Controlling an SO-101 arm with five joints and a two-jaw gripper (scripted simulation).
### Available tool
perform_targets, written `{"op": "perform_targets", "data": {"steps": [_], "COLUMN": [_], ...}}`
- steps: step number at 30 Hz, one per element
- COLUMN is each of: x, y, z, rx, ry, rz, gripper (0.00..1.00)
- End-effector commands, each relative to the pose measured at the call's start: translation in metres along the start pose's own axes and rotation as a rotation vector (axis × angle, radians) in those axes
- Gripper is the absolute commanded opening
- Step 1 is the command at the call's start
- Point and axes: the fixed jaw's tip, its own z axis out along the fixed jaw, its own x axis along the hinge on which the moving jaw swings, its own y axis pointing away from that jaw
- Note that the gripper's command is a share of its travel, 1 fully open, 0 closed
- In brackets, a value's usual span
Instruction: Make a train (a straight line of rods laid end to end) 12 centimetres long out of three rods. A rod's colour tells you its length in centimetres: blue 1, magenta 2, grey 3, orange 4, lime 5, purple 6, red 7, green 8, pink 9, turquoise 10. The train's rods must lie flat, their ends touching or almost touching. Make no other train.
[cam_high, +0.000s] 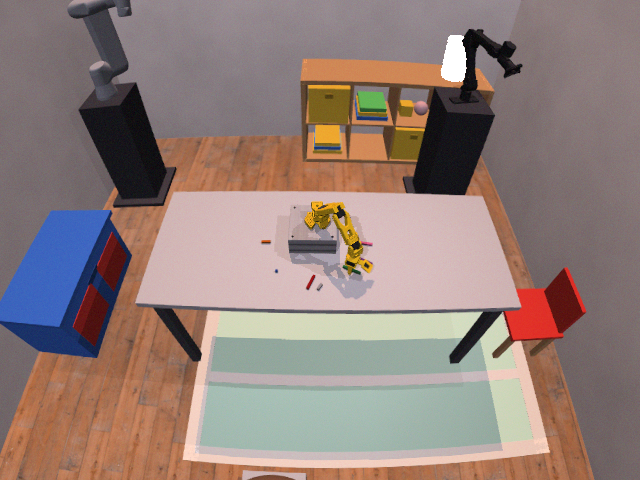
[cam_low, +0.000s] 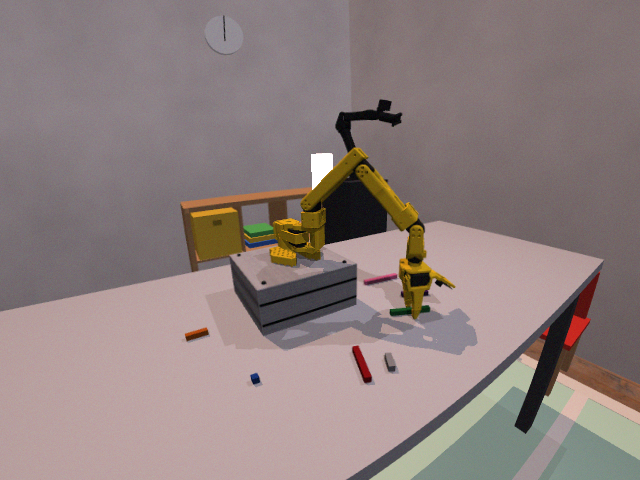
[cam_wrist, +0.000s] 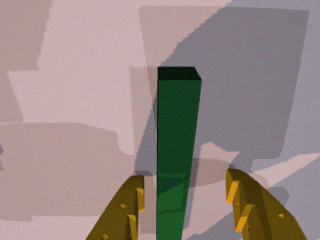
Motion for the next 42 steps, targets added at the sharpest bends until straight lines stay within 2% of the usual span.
{"op": "perform_targets", "data": {"steps": [1,13,28,42], "x": [-0.0009,-0.0009,-0.0009,-0.0009], "y": [0.0003,0.0003,0.0003,0.0003], "z": [0.0018,0.0018,0.0018,0.0018], "rx": [0.000,0.000,0.000,0.000], "ry": [-0.004,-0.004,-0.004,-0.004], "rz": [-0.001,-0.001,-0.001,-0.001], "gripper": [0.18,0.13,0.03,0.00]}}
